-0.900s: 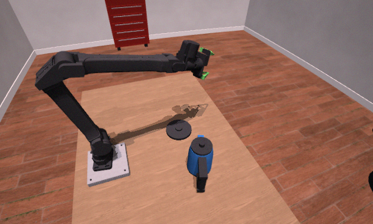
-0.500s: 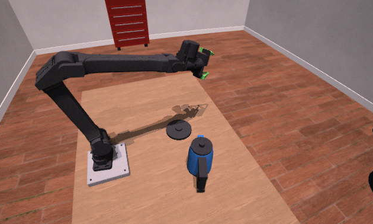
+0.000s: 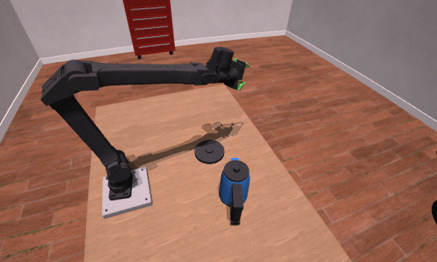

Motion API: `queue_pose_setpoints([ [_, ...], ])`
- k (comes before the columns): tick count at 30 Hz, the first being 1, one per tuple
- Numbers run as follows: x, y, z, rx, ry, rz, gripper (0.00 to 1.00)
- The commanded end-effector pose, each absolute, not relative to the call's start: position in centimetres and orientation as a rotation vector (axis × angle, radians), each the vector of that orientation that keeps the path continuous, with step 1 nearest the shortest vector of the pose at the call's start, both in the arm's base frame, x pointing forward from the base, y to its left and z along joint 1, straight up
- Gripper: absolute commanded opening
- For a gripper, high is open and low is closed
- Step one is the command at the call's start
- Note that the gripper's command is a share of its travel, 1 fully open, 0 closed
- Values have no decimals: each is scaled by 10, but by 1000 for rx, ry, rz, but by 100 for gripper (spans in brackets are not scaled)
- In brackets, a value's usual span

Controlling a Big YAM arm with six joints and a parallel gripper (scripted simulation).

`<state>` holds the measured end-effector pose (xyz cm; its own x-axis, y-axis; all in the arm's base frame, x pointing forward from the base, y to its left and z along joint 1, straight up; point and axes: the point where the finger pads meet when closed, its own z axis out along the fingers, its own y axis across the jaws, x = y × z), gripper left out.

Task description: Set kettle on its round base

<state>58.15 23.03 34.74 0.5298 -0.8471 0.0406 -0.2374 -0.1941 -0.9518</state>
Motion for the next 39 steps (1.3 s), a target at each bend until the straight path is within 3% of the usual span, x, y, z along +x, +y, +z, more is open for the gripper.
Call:
queue_pose_setpoints([
  [1, 587, 229, 382, -1661, 909, -742, 74],
  [39, 607, 188, 360, -1547, 1248, -568, 74],
])
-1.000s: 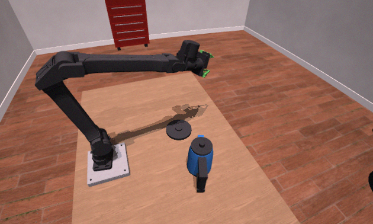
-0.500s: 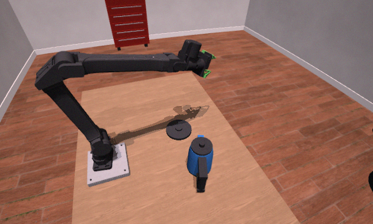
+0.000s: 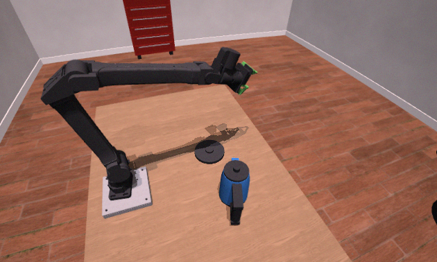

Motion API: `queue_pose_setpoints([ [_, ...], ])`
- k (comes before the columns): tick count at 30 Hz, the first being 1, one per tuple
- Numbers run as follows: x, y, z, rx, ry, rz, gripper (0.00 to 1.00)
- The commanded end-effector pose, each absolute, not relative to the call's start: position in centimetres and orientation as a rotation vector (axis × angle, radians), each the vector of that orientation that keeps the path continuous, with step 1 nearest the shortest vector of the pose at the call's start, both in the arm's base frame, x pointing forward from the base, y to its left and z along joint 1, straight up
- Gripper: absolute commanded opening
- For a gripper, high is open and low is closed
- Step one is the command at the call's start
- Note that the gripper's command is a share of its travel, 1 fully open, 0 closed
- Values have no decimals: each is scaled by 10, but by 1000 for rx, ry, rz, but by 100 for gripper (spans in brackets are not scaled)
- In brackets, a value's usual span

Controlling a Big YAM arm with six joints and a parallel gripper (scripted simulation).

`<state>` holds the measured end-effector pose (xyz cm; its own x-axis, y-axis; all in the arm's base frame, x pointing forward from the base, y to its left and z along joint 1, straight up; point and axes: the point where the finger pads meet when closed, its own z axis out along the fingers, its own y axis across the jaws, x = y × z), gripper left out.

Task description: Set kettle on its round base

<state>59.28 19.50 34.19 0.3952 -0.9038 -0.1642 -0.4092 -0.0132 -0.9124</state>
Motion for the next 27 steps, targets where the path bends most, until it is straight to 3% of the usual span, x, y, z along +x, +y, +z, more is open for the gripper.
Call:
queue_pose_setpoints([
  [1, 607, 188, 360, -1547, 1248, -568, 74],
  [19, 618, 147, 354, -1345, 1567, -403, 74],
  [20, 606, 142, 314, -1362, 1645, -358, 74],
  [22, 619, 137, 350, -1289, 1644, -363, 74],
  [27, 617, 119, 332, -1189, 1791, -288, 74],
])
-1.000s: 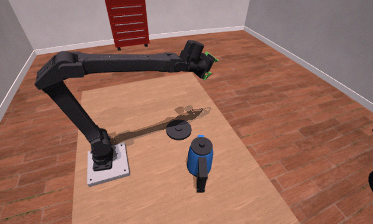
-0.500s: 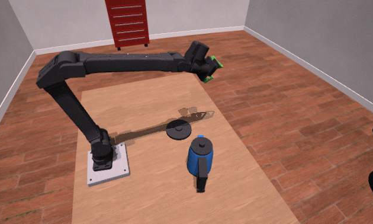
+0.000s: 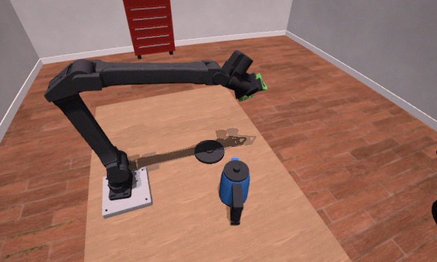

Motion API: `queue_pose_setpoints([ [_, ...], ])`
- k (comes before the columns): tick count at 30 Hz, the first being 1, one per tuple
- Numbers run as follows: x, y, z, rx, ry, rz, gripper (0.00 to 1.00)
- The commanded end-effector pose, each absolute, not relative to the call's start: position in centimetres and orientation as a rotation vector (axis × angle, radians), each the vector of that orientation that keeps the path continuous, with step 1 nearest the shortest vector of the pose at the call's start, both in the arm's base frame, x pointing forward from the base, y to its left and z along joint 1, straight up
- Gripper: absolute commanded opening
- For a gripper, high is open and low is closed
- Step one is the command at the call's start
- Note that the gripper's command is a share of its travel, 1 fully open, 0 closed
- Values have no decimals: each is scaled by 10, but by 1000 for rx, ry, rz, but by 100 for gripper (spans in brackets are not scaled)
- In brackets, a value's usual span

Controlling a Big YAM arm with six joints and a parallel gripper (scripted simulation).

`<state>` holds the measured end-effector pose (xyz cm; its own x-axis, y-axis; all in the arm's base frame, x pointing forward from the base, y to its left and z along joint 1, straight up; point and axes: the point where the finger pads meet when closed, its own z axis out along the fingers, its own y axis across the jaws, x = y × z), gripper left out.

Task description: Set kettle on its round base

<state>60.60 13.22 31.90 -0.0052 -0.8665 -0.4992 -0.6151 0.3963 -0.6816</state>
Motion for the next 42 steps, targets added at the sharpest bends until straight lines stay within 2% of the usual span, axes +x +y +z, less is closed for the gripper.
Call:
queue_pose_setpoints([
  [1, 618, 115, 333, -1164, 1815, -276, 74],
  [26, 608, 27, 309, -462, 2332, -8, 74],
  [42, 585, -36, 295, 224, 2557, 125, 74],
])
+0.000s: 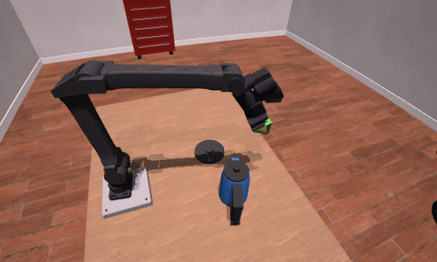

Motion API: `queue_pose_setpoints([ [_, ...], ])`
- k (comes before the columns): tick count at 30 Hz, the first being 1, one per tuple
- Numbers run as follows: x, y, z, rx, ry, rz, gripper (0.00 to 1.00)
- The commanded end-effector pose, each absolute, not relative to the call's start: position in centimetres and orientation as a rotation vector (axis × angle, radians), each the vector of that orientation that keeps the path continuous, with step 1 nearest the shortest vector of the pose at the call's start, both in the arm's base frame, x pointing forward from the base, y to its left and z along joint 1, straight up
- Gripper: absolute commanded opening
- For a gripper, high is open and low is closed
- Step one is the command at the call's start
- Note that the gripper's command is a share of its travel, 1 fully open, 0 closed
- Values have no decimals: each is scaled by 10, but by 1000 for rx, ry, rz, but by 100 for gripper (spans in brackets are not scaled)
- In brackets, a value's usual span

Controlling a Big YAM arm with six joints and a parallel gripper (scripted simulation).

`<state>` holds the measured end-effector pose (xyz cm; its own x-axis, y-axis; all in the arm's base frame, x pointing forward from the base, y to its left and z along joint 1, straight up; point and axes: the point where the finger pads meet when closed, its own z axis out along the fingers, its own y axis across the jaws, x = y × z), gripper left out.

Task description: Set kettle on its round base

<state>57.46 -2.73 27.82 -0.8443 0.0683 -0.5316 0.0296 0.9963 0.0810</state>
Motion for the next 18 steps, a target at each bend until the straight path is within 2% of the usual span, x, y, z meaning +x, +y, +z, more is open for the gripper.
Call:
queue_pose_setpoints([
  [1, 585, -36, 295, 224, 2557, 125, 74],
  [18, 549, -91, 283, 957, 2593, 178, 74],
])
